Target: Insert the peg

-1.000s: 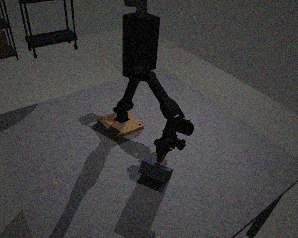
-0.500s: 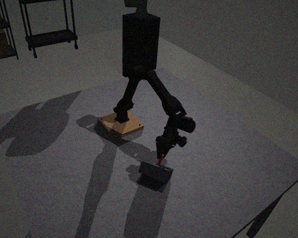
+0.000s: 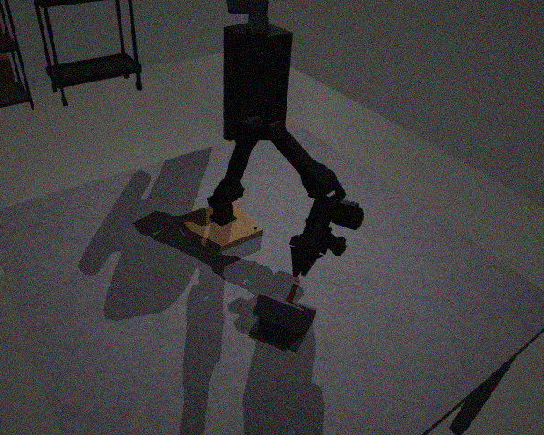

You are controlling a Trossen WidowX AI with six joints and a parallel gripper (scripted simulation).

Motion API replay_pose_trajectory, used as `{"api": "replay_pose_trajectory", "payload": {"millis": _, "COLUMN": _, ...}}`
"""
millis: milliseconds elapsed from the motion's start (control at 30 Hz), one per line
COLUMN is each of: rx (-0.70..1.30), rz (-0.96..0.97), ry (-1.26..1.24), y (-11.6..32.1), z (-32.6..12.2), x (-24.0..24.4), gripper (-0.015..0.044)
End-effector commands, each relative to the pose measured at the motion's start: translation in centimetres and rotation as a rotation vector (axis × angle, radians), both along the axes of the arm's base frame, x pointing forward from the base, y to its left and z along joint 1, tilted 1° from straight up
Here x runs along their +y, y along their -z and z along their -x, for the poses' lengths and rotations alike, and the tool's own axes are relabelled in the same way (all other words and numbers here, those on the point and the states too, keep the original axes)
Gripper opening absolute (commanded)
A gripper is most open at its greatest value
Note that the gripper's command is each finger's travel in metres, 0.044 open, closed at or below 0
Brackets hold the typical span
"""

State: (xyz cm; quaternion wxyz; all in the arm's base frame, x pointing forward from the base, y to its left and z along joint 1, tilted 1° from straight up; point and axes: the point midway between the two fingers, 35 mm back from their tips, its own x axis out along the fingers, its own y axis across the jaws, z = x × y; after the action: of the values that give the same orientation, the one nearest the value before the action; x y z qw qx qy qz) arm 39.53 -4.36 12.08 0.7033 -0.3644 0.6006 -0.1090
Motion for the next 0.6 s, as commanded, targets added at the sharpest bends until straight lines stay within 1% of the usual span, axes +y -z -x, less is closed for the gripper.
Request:
{"api": "replay_pose_trajectory", "payload": {"millis": 0, "rx": -0.014, "rz": 0.002, "ry": 0.001, "y": -1.0, "z": 0.1, "x": 0.5, "gripper": 0.044}}
{"api": "replay_pose_trajectory", "payload": {"millis": 567, "rx": -0.012, "rz": 0.001, "ry": 0.0, "y": -3.2, "z": 1.3, "x": 2.9, "gripper": 0.044}}
